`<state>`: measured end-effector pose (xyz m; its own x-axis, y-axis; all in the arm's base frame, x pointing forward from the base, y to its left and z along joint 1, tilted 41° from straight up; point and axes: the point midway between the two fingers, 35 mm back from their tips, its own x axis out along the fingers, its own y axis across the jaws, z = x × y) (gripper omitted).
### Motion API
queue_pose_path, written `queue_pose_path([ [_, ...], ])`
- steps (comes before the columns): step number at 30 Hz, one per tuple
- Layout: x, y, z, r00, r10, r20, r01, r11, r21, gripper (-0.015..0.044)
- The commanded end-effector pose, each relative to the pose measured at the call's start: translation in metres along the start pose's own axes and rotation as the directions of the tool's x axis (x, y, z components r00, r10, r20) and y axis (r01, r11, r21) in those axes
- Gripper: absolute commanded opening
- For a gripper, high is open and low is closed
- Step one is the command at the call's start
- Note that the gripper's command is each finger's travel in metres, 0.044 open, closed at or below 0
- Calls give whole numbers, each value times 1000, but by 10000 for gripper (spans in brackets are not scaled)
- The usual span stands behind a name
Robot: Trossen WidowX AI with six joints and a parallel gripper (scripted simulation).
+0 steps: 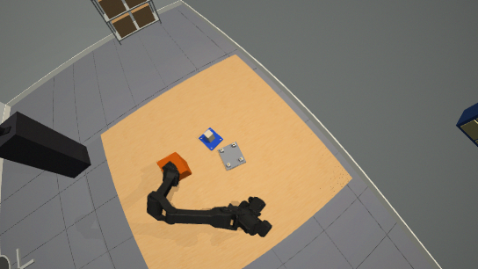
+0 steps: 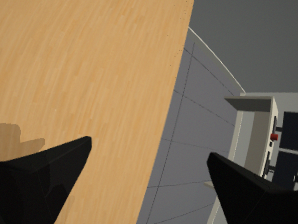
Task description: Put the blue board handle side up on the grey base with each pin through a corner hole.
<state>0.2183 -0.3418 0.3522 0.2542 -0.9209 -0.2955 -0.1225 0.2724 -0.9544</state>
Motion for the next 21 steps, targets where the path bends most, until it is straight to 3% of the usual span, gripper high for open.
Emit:
queue_pose_path([
  [1, 7, 48, 58, 986, 138, 90, -145, 986, 78, 440],
  [10, -20, 160, 165, 888, 415, 201, -448, 879, 162, 440],
  [21, -106, 313, 232, 748, 660, 62, -661, 735, 152, 440],
])
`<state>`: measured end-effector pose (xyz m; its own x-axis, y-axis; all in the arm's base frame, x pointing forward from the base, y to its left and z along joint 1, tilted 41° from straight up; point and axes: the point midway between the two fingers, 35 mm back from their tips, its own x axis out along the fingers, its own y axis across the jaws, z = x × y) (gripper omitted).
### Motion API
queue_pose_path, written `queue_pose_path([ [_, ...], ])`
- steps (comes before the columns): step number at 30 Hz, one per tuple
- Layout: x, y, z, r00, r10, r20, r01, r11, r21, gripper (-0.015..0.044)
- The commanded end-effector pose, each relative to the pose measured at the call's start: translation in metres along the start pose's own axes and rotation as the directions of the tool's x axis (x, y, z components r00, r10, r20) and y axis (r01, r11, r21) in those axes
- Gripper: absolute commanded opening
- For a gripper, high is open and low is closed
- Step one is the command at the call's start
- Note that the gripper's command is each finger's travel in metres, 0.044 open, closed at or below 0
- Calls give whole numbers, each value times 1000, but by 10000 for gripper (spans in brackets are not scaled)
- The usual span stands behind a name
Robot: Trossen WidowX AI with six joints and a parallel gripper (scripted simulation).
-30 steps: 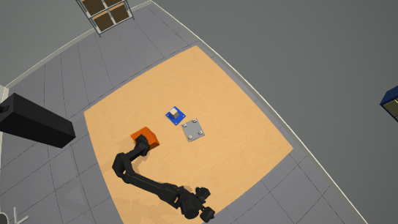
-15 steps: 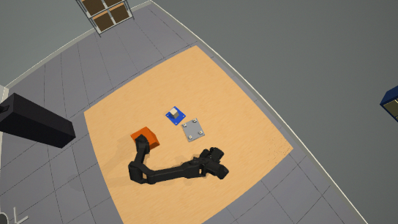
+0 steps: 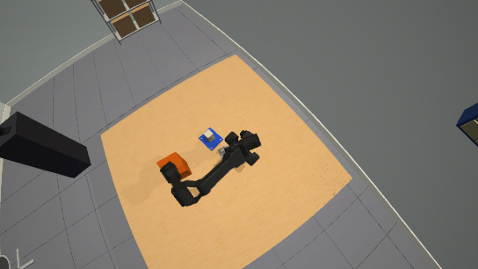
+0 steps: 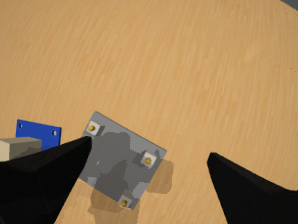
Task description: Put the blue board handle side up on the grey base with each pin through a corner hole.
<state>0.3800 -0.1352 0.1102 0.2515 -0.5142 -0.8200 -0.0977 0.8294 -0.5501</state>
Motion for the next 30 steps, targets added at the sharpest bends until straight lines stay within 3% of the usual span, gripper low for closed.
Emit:
queue_pose_path([
  [1, 8, 71, -2, 993, 53, -105, -54, 999, -3, 440],
  [6, 8, 153, -19, 971, 45, -235, -49, 999, -14, 440],
  [13, -1, 237, -61, 929, -98, -356, 80, 995, -67, 440],
  [21, 0, 244, -62, 927, -107, -359, 88, 994, -70, 440],
  [25, 30, 240, -74, 927, -108, -359, 89, 994, -70, 440],
  [30, 32, 240, -75, 927, -108, -359, 89, 994, -70, 440],
])
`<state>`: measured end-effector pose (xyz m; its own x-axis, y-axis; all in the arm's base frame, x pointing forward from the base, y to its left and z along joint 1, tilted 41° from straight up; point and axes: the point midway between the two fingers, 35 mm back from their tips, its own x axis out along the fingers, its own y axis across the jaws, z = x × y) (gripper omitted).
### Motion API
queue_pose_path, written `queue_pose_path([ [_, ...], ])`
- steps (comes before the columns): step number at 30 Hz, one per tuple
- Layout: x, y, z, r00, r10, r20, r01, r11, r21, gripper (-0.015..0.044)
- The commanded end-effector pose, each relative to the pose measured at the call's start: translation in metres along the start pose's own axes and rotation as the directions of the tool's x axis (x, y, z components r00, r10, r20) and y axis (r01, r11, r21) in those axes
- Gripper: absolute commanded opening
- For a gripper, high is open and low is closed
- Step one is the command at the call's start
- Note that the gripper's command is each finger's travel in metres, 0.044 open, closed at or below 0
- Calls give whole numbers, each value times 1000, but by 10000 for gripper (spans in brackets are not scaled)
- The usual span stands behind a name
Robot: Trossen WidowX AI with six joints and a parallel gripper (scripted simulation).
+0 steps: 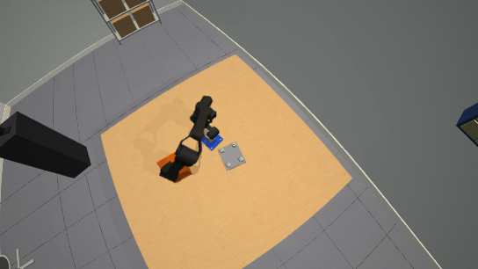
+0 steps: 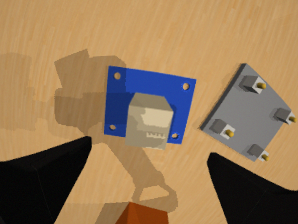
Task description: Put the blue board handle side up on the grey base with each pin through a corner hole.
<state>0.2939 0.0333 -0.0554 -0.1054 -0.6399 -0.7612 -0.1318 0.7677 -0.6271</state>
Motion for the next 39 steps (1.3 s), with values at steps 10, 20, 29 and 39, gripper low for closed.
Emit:
queue_pose_path([
  [10, 23, 2, 0, 1000, -7, 3, 7, 1000, -10, 440],
  [20, 39, 3, 1, 1000, -7, 3, 7, 1000, -10, 440],
  [29, 54, 3, 2, 1000, -7, 3, 7, 1000, -10, 440],
  [39, 69, 2, 1, 1000, -8, 3, 8, 1000, -10, 440],
])
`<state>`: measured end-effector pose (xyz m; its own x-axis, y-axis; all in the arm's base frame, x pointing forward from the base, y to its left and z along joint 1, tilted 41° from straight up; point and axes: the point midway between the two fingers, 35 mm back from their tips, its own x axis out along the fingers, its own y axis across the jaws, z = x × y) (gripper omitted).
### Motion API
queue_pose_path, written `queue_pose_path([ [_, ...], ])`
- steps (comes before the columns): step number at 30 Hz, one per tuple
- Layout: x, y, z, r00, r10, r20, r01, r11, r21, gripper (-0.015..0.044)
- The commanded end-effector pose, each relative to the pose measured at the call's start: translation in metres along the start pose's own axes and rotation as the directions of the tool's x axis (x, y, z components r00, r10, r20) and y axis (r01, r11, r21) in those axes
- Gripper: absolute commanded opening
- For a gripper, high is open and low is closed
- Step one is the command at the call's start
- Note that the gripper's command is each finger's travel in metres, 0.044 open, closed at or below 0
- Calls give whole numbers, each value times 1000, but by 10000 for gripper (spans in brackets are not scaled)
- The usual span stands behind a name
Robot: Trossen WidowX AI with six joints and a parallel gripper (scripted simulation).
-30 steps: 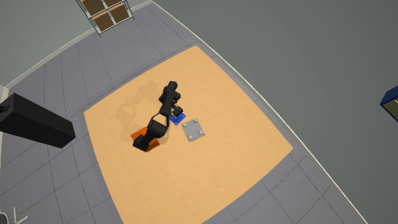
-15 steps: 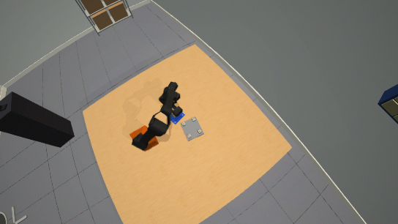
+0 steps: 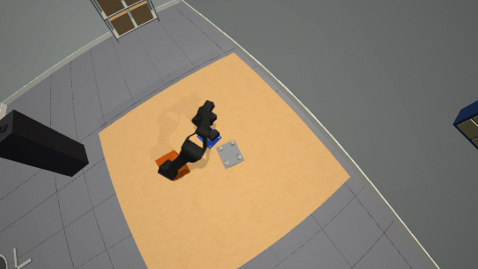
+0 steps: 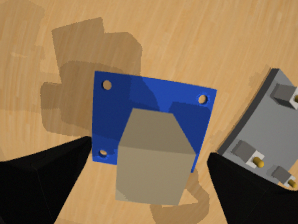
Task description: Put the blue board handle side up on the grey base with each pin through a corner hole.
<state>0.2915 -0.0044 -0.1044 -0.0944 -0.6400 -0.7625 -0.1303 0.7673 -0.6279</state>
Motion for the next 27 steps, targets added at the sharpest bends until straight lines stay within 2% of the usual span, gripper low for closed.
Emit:
queue_pose_path([
  [1, 9, 0, -3, 1000, -7, -8, 7, 1000, -11, 440],
  [12, 24, 0, -5, 1000, -9, -9, 9, 1000, -11, 440],
  [22, 24, 0, -5, 1000, -9, -9, 9, 1000, -11, 177],
  [27, 24, 0, -5, 1000, -9, -9, 9, 1000, -11, 144],
])
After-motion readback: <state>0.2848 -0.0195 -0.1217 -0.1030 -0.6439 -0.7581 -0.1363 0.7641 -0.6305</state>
